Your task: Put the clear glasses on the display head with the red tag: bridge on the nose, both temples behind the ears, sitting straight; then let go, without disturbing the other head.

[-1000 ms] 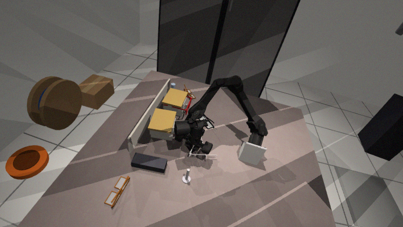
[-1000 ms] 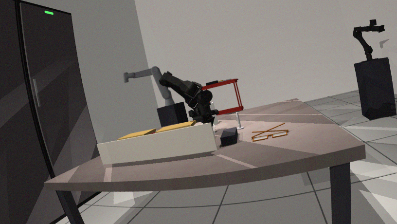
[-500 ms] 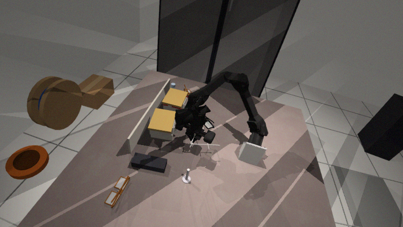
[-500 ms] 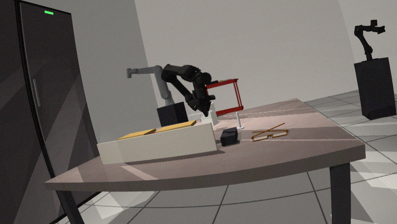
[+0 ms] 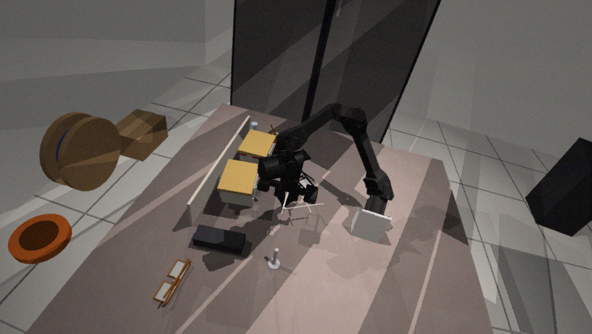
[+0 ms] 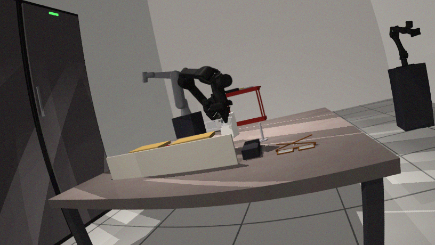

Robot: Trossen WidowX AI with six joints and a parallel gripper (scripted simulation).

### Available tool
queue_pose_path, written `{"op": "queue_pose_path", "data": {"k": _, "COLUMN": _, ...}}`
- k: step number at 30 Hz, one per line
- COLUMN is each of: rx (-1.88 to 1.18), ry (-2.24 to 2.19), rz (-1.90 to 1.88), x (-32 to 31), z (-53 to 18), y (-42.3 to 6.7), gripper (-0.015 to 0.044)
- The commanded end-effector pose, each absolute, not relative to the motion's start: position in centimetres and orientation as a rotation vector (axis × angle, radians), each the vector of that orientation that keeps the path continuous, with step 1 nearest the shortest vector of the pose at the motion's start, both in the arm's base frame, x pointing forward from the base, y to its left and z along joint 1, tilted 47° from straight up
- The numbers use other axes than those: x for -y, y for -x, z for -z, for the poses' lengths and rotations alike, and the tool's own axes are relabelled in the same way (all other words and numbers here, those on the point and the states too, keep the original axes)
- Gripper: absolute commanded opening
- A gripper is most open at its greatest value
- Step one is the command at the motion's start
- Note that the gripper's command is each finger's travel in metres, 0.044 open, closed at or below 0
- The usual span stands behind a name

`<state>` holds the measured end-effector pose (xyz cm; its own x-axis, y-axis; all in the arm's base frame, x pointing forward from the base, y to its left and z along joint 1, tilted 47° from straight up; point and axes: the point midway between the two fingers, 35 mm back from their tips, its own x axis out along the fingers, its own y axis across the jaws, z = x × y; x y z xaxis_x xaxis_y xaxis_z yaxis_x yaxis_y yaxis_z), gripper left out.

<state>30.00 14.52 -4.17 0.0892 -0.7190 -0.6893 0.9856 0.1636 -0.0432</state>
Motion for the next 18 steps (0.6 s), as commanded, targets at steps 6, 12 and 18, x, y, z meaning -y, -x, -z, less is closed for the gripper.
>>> {"op": "queue_pose_path", "data": {"k": 6, "rx": -0.851, "ry": -0.260, "rz": 1.225, "x": -15.02, "z": 4.63, "y": -29.86, "gripper": 0.0000}}
{"op": "queue_pose_path", "data": {"k": 12, "rx": -0.976, "ry": -0.085, "rz": 1.121, "x": -15.34, "z": 4.94, "y": -29.78, "gripper": 0.0000}}
{"op": "queue_pose_path", "data": {"k": 18, "rx": -1.092, "ry": 0.091, "rz": 1.009, "x": -15.67, "z": 5.24, "y": -29.70, "gripper": 0.0000}}
